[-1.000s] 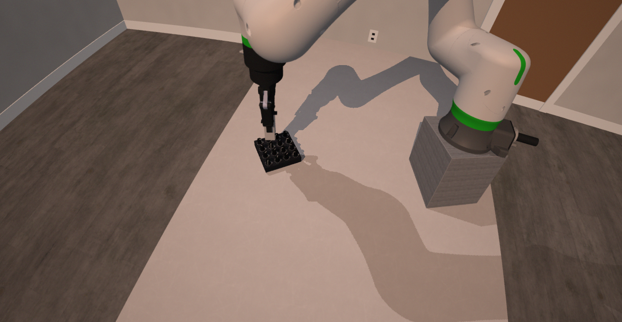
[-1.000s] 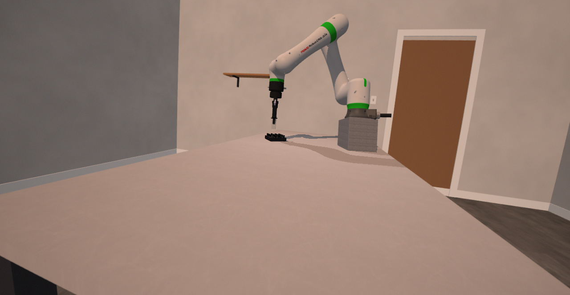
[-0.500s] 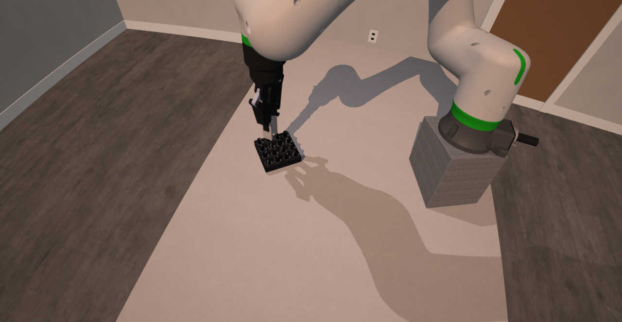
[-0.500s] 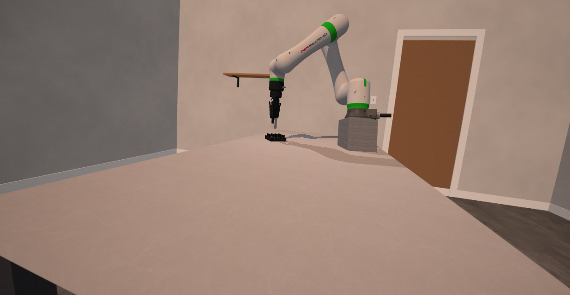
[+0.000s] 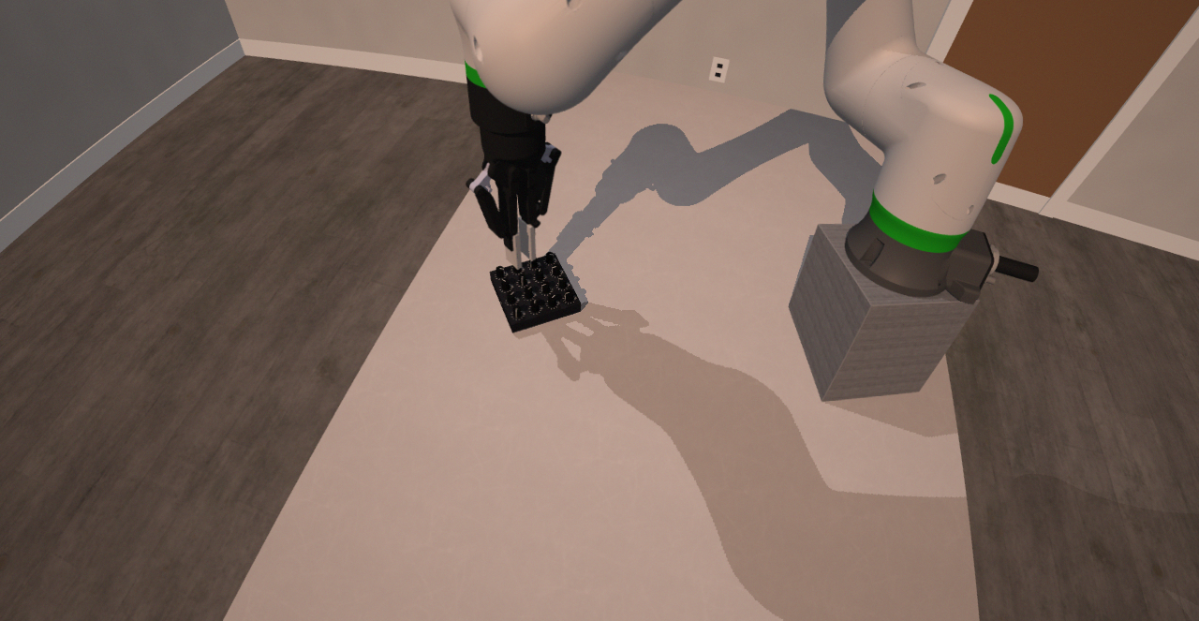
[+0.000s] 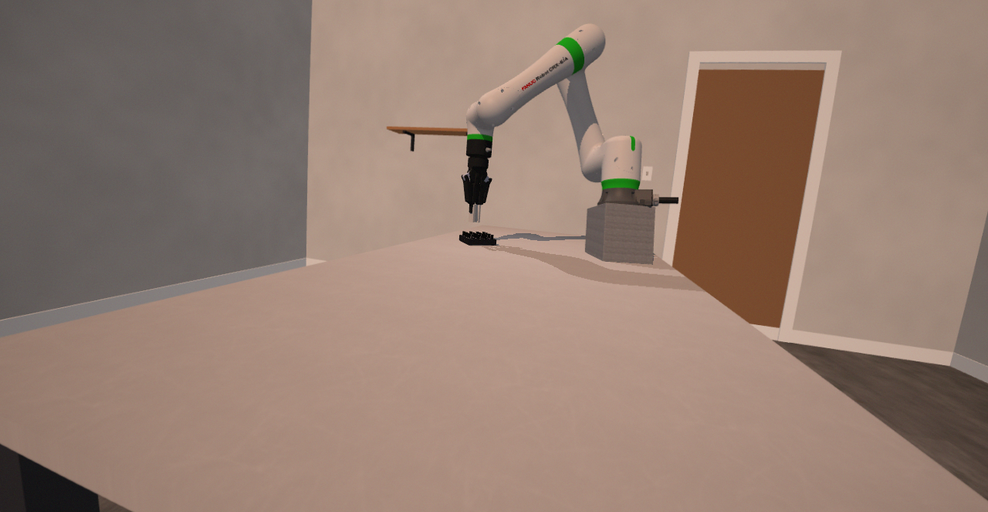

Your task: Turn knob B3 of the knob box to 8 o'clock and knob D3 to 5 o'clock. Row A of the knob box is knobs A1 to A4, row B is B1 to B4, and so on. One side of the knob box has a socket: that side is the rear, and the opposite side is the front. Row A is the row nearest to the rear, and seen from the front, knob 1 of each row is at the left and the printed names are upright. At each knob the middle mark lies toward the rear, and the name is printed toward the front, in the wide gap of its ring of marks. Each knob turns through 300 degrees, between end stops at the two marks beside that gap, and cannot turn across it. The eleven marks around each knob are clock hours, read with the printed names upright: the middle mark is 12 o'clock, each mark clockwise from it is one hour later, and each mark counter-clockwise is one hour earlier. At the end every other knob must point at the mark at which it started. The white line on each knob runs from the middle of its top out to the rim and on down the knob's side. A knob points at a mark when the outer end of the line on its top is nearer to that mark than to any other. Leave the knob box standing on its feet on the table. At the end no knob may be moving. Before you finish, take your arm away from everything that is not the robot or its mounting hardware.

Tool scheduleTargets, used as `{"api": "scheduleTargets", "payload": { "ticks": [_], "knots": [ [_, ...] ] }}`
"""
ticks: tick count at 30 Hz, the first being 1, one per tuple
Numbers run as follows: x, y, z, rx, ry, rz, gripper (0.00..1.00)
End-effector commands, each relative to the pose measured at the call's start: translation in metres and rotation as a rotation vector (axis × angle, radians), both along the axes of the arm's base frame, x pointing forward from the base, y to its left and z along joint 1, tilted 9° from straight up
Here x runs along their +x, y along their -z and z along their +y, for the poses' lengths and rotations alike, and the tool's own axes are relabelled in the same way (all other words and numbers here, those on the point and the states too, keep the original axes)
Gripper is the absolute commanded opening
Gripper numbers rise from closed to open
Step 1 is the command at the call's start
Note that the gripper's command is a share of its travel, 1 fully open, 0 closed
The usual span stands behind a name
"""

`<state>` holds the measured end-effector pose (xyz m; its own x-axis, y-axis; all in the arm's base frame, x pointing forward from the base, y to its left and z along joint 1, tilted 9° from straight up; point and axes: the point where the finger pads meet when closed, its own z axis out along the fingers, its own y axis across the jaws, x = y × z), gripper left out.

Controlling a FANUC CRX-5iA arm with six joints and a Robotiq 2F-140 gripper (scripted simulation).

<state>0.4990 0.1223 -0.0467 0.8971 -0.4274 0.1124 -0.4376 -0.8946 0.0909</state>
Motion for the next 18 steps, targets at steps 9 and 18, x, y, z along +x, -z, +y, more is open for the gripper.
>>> {"api": "scheduleTargets", "payload": {
  "ticks": [9, 18],
  "knots": [
    [0.0, -0.0027, 0.0004, 0.014, 0.367, -0.059, 0.12],
    [-0.0001, -0.0042, 0.0006, 0.029, 0.594, -0.09, 0.12]
  ]
}}
